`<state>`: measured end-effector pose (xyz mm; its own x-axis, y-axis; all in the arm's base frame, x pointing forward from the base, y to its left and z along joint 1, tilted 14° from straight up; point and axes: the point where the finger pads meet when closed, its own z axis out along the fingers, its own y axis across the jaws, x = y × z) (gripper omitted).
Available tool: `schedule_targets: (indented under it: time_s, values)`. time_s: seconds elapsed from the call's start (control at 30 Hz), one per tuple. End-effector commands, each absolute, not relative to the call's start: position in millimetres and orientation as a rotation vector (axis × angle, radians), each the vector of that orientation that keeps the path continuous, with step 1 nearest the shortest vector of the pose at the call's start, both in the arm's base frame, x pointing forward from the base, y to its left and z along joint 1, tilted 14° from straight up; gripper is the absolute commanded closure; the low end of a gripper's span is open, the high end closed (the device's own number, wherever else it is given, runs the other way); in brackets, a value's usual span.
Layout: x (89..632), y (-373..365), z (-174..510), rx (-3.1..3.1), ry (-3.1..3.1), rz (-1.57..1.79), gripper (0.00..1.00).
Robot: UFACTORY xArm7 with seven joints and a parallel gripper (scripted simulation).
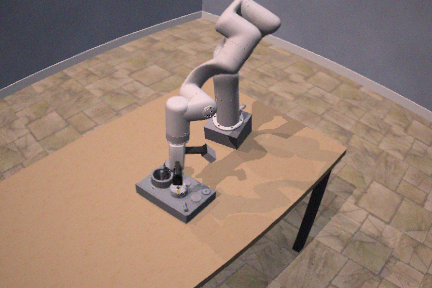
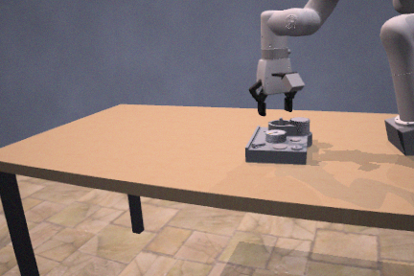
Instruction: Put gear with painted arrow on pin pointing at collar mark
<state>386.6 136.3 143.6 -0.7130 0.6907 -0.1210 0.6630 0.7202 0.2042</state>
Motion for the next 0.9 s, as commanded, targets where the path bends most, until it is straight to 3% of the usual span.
schedule_targets:
  time_s: [0.0, 0.87]
  values:
    - [387.5, 136.5, 144.7, 1.107, 2.726, 0.221, 0.0]
    - [386.9, 135.8, 145.0, 2.452, 1.803, 0.368, 0.0]
